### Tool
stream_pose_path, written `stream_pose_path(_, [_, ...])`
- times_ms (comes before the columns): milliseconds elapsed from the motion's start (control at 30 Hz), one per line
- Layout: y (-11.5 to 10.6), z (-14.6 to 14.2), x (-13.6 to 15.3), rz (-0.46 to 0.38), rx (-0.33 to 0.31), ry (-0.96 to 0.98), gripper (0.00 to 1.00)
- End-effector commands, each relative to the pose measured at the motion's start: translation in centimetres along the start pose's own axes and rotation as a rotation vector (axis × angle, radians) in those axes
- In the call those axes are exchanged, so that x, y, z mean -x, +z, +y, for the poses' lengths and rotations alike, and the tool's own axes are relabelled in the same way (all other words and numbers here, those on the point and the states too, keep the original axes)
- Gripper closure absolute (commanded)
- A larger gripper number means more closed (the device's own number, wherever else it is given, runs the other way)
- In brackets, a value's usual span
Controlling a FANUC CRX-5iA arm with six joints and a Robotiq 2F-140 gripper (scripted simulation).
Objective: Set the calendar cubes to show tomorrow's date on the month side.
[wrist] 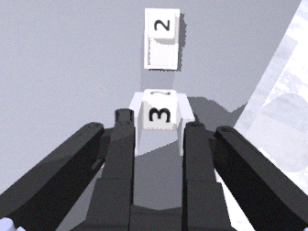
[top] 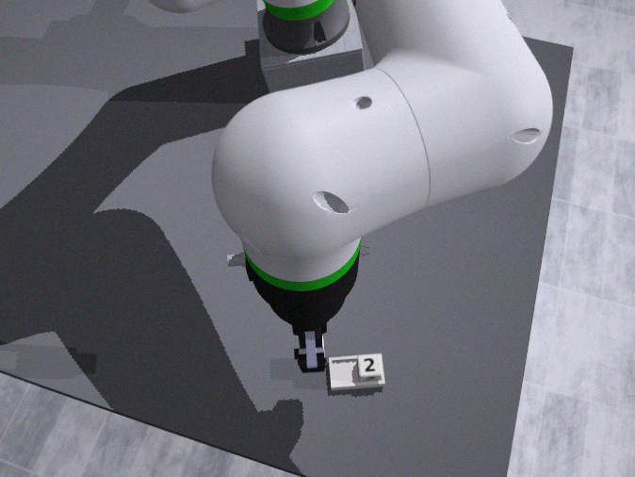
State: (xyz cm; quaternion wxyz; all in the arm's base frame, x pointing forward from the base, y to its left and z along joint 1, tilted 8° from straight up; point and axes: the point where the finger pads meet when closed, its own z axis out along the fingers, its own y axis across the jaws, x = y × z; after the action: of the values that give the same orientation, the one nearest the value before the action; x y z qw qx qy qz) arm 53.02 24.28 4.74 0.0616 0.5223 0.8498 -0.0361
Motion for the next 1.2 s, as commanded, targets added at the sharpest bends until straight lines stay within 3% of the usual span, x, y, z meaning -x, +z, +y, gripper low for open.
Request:
stream_pose_path(0, [-0.5, -0.1, -4.2, -0.002, 0.001, -0.001, 0.76])
stream_pose_path(633, [-0.2, -0.1, -4.3, -0.002, 0.001, -0.001, 0.76])
stream_pose_path(1167, [3.8, -0.1, -4.3, -0.002, 0.001, -0.001, 0.76])
